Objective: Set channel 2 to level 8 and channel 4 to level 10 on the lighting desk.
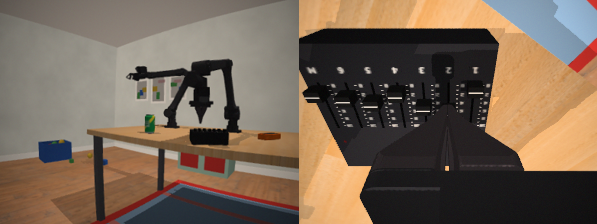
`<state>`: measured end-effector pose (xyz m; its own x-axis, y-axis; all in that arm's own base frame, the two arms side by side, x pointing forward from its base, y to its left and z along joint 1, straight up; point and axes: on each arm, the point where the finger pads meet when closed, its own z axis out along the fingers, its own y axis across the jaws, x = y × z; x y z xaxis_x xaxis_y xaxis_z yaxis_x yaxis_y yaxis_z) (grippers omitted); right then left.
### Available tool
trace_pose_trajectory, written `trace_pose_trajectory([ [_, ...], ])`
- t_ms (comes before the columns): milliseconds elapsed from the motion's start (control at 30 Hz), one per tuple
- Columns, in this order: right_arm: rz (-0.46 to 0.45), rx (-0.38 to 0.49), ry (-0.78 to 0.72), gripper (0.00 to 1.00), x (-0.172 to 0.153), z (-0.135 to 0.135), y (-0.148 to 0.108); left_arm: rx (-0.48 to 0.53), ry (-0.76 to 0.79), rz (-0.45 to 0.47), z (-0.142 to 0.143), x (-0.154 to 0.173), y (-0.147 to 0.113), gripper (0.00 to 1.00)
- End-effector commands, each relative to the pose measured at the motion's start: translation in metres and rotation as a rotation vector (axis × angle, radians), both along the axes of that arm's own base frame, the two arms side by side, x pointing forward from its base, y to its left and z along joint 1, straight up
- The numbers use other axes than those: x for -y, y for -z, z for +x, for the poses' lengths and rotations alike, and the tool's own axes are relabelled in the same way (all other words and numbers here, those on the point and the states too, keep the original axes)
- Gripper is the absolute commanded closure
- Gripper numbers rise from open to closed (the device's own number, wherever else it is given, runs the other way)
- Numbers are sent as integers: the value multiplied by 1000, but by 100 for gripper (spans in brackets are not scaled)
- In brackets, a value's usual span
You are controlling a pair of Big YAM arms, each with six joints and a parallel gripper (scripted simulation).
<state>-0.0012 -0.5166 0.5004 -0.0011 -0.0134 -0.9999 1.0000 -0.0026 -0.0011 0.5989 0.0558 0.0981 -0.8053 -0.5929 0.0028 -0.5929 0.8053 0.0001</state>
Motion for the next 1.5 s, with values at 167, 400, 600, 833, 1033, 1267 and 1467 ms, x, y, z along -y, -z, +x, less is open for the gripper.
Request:
trace_pose_trajectory([
  [167, 8, 5, -8, 0, 7, 3, 9, 29, -12, 5, 6, 1, -2, 100],
  [400, 8, 5, -8, 0, 7, 3, 9, 11, -11, 4, 4, 2, 13, 100],
  [600, 8, 5, -8, 0, 7, 3, 9, 20, -11, 5, 6, 2, 11, 100],
  [833, 8, 5, -8, 0, 7, 3, 9, 11, -10, 4, 5, 3, 17, 100],
  [1033, 8, 5, -8, 0, 7, 3, 9, 16, -10, 4, 5, 3, 15, 100],
  [1267, 8, 5, -8, 0, 7, 3, 9, 18, -10, 4, 6, 3, 15, 100],
  [1467, 8, 5, -8, 0, 7, 3, 9, 25, -10, 5, 8, 2, 12, 100],
])
